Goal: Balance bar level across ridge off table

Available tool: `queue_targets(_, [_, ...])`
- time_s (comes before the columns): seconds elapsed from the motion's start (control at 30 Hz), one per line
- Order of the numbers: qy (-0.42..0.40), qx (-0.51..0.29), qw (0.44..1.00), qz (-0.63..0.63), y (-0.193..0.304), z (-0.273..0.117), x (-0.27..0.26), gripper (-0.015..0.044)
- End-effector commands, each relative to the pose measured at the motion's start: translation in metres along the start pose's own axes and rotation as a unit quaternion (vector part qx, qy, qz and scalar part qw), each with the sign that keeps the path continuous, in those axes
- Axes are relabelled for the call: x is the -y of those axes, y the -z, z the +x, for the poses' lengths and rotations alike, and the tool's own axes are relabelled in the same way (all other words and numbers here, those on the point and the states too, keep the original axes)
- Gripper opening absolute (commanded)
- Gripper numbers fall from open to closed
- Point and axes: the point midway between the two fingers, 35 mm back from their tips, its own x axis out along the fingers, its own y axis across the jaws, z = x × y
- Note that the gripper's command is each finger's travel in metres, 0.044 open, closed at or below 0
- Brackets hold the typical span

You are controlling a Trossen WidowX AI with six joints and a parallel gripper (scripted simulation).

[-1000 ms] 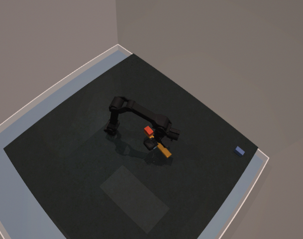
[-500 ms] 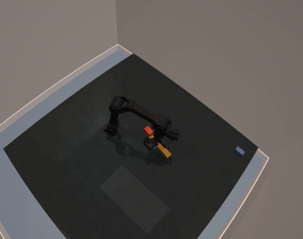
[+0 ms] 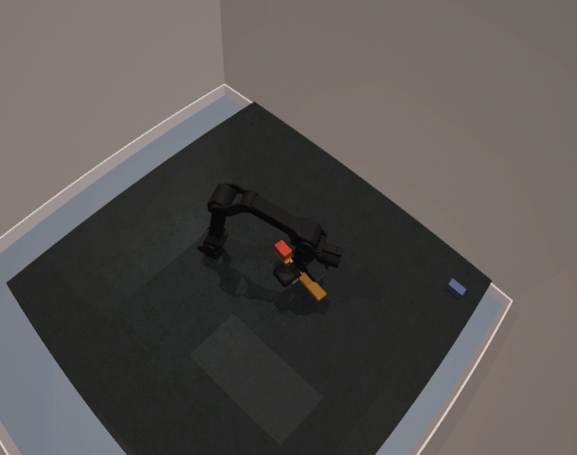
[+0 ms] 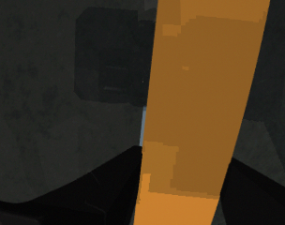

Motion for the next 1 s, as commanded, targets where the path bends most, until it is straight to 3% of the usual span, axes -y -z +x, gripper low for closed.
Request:
queue_targets(0.0, [0.0, 0.0, 1.0, 0.0, 0.0, 0.0007, -0.0001, 0.0])
queue_targets(0.97, [0.0, 0.0, 1.0, 0.0, 0.0002, 0.0032, 0.0, 0.0])
